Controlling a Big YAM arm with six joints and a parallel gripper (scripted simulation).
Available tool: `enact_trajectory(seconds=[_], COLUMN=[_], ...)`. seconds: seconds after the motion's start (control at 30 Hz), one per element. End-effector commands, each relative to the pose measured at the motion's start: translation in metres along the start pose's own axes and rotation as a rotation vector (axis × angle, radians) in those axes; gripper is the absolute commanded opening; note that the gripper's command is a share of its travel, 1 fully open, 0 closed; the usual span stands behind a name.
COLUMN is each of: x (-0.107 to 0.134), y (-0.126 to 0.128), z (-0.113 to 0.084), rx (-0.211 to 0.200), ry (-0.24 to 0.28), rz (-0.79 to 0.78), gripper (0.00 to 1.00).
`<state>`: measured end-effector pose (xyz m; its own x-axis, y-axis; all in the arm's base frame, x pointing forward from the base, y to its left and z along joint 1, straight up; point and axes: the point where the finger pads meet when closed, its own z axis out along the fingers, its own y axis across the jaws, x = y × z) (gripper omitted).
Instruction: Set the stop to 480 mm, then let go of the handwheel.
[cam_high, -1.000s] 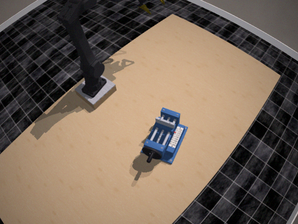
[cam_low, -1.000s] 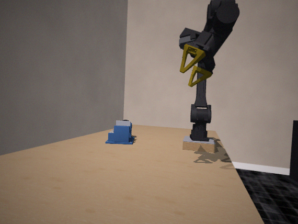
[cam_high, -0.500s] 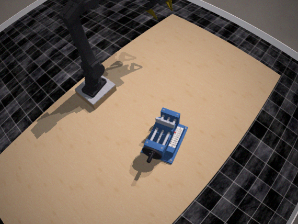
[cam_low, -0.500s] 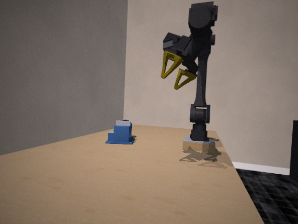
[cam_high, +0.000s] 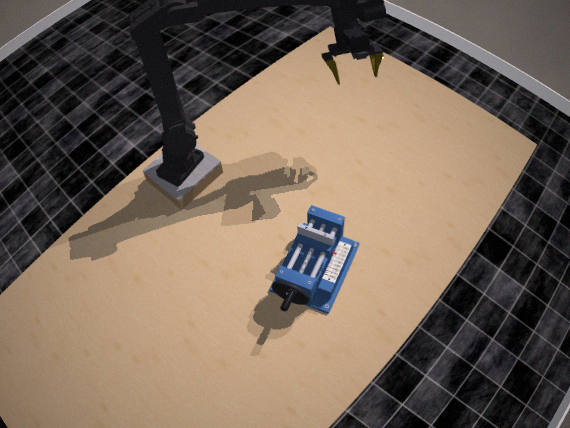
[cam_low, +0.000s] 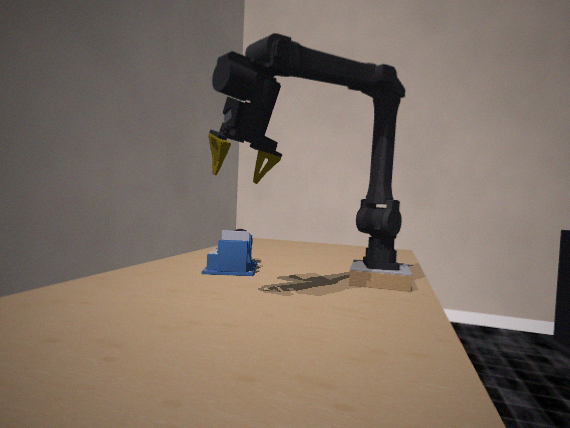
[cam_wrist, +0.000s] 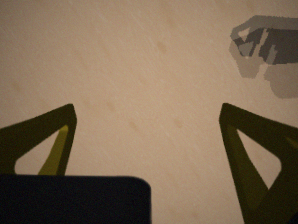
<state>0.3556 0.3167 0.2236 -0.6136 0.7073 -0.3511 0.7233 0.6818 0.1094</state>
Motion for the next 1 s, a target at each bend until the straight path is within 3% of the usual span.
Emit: enact_trajectory(seconds=[0.0,0.03,0.1,0.13,0.2,0.23,0.27,0.33,0.37,0.5,0.53,0.6,0.67,0.7,0.77,0.97], x=[-0.063,-0.085,-0.085,-0.116,-0.157,-0.175,-0.181,-0.222,-0.226,-0.299,-0.309,-0.340,-0.340,-0.359,-0.380,-0.431], y=[0.024,0.020,0.020,0.013,0.002,-0.007,-0.006,-0.027,-0.028,-0.081,-0.084,-0.115,-0.115,-0.131,-0.161,-0.238], z=[-0.004,0.008,0.008,0.002,0.043,0.054,0.054,0.075,0.076,0.112,0.099,0.124,0.124,0.113,0.143,0.163], rx=[-0.030,-0.008,-0.008,-0.018,0.057,0.075,0.075,0.106,0.106,0.151,0.133,0.165,0.165,0.141,0.180,0.182], ry=[0.015,0.025,0.025,0.032,0.059,0.072,0.072,0.098,0.098,0.150,0.141,0.174,0.174,0.165,0.207,0.247], rz=[0.033,0.058,0.058,0.094,0.135,0.163,0.163,0.218,0.218,0.326,0.330,0.377,0.377,0.407,0.446,0.550], gripper=[1.00,1.00,1.00,1.00,1.00,1.00,1.00,1.00,1.00,1.00,1.00,1.00,1.00,1.00,1.00,1.00])
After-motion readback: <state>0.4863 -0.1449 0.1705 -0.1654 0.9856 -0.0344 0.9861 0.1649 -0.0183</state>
